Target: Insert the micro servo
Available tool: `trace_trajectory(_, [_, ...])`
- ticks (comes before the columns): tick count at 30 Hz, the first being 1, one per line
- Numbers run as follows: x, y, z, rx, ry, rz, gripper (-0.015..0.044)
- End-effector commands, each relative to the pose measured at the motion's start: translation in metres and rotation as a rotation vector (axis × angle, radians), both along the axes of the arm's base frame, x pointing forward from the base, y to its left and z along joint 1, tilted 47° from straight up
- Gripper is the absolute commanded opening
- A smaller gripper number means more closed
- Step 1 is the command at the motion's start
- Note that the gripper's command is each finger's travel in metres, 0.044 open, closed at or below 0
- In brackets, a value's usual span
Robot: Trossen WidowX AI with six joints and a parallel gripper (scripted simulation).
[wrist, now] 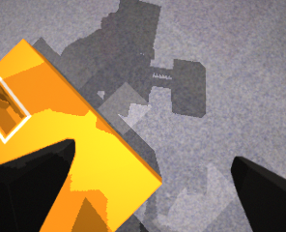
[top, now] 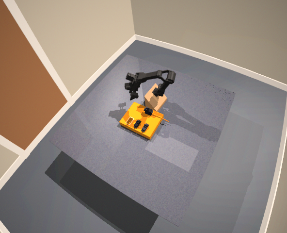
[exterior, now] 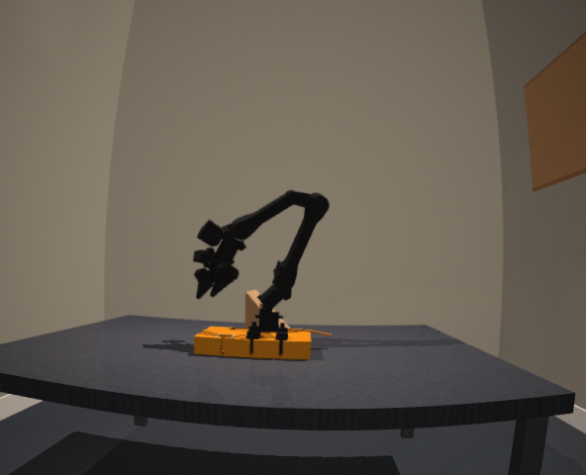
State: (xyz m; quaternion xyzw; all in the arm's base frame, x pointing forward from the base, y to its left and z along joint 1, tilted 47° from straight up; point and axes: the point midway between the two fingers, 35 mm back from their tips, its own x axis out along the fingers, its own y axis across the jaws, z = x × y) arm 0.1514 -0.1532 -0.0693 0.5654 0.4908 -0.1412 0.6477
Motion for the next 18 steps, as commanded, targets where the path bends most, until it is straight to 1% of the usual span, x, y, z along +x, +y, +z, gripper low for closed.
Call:
trace_trajectory(1, [0.006, 0.004, 0.008, -0.044, -0.048, 0.122, 0.044])
trace_trajectory(18, [0.024, 0.029, 0.039, -0.21, -0.259, 0.643, 0.044])
